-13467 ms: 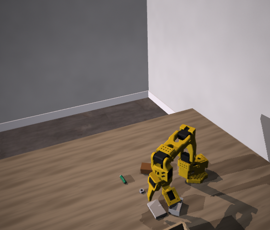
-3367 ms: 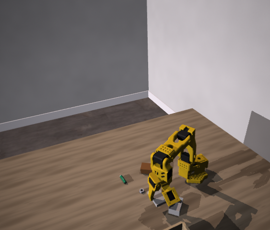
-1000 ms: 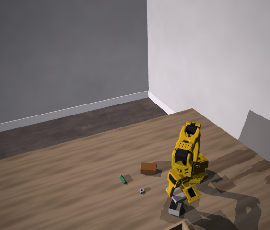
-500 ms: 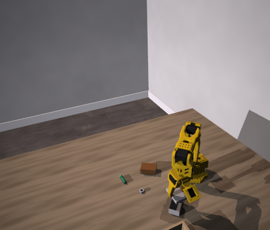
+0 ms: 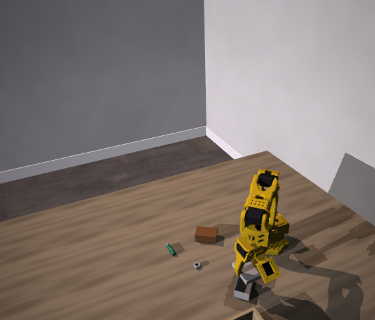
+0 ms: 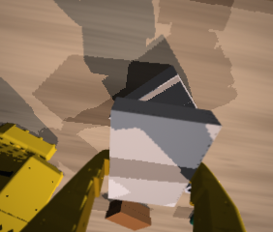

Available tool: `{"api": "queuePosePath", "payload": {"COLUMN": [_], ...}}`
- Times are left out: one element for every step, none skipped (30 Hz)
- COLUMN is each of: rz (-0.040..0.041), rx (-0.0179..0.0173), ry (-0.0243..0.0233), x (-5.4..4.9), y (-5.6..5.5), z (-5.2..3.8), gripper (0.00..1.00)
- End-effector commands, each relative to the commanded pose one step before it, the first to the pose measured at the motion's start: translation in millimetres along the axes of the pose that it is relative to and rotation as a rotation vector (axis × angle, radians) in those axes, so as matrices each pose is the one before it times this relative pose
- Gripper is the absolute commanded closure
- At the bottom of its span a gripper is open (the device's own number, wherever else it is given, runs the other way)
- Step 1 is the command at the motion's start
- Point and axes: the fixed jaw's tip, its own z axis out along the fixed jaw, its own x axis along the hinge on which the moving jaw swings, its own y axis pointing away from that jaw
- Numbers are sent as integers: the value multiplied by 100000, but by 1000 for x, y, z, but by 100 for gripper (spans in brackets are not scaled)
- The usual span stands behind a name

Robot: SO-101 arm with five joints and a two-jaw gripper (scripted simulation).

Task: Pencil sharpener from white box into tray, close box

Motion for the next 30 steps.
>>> {"api": "queuePosePath", "payload": {"rz": [-173, 0, 0, 0, 0, 0, 0, 0, 0, 0, 0, 0, 0, 8, 47, 116, 214, 327, 446, 578, 701, 826, 936, 1034, 1115, 1181, 1225, 1244, 0, 0], "rx": [2462, 0, 0, 0, 0, 0, 0, 0, 0, 0, 0, 0, 0, -2, 1, 1, -1, 0, -1, 0, 1, 0, 1, -1, 0, 1, 1, -2, 0, 0], "ry": [-2505, 0, 0, 0, 0, 0, 0, 0, 0, 0, 0, 0, 0, 0, -3, 1, -1, 1, -1, 0, 2, 0, -2, -1, 0, 1, 1, -2, 0, 0], "x": [-3073, 0, 0, 0, 0, 0, 0, 0, 0, 0, 0, 0, 0, 0, -12, -24, -54, -72, -108, -139, -164, -195, -227, -246, -273, -287, -301, -311, 0, 0], "y": [-670, 0, 0, 0, 0, 0, 0, 0, 0, 0, 0, 0, 0, 4, -12, -18, -30, -48, -72, -89, -106, -122, -137, -152, -167, -169, -170, -178, 0, 0], "z": [-3485, 0, 0, 0, 0, 0, 0, 0, 0, 0, 0, 0, 0, -3, 1, 1, 2, -3, -2, -1, -6, 1, -4, -3, -2, -2, -1, -1, 0, 0], "gripper": [77, 77, 77, 77, 77, 77, 77, 77, 77, 77, 77, 77, 77, 77, 77, 77, 77, 77, 77, 77, 77, 77, 77, 77, 77, 77, 77, 77, 77, 77]}}
